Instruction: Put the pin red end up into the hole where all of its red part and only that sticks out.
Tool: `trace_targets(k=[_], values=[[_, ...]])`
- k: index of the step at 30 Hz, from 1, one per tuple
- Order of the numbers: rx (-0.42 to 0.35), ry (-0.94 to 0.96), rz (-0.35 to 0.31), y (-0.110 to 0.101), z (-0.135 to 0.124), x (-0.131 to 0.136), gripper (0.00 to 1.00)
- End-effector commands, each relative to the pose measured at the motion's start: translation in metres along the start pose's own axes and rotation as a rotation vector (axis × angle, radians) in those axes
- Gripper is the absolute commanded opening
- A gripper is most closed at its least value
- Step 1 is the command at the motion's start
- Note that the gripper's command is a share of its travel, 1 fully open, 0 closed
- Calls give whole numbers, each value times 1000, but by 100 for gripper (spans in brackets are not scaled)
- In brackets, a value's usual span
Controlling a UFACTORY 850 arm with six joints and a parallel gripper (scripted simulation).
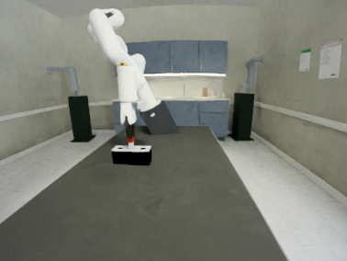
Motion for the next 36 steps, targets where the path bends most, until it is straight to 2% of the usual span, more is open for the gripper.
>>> trace_targets(k=[1,36], values=[[1,0,-2,-1,0,1,0],[1,0,-2,3,-1,1,0]])
Point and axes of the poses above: the point where the finger pads meet when closed, its own y axis out along the fingers, its own x axis across the jaws, z = x × y, the point moved 3 cm from there along -y, back along the fingers, and after that the axes turned 10 degrees about y, right-handed, at the moved point
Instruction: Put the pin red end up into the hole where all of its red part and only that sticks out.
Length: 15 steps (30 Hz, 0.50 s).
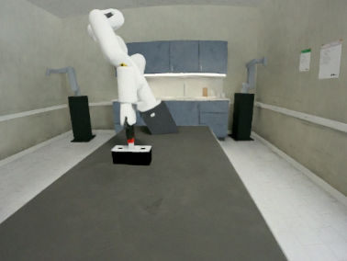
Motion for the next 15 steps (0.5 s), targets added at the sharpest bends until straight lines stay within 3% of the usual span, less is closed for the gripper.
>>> trace_targets(k=[1,15], values=[[1,0,-2,-1,0,1,0],[1,0,-2,3,1,0,0]])
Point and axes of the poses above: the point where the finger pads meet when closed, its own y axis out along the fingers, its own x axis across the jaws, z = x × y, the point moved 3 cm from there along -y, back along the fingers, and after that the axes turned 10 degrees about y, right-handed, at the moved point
